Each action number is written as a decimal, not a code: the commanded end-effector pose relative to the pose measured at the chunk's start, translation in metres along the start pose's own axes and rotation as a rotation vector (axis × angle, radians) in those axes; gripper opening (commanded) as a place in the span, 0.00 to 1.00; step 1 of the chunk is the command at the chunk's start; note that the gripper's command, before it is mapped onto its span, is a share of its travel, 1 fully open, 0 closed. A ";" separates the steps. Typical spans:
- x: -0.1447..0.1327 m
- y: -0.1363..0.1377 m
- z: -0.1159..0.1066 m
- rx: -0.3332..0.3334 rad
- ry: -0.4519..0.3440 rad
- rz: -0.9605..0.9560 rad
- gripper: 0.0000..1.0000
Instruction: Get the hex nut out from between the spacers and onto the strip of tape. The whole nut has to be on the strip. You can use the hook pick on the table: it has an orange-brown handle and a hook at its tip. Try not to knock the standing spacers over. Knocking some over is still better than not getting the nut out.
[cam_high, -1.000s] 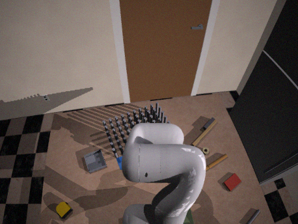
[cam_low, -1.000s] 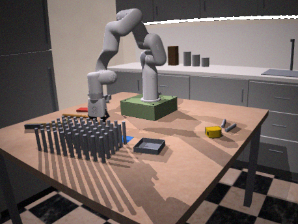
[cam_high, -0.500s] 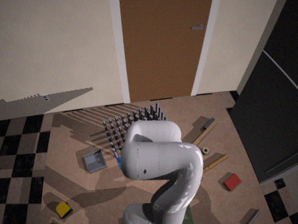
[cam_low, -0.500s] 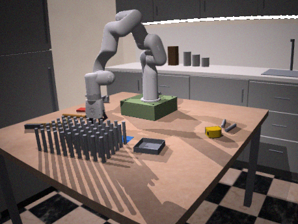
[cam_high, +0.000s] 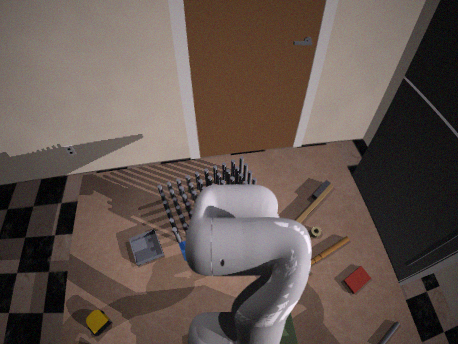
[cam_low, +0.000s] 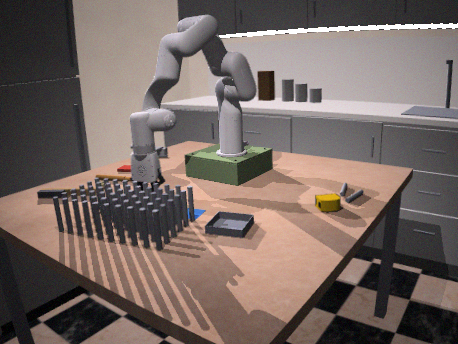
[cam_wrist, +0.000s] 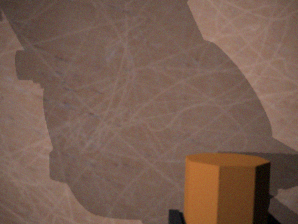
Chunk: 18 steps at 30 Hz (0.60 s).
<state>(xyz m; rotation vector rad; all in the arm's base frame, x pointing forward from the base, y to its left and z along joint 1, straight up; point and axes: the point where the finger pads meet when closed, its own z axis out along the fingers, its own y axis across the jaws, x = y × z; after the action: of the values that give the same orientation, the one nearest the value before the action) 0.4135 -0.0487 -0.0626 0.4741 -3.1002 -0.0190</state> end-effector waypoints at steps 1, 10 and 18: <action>-0.003 0.000 -0.001 0.002 -0.004 0.000 0.00; -0.013 0.002 -0.002 0.002 -0.005 0.000 0.00; -0.014 0.002 -0.002 0.002 -0.005 0.000 0.00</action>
<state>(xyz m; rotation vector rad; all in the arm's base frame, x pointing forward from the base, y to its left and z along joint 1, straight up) 0.4242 -0.0426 -0.0621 0.4744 -3.1012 -0.0191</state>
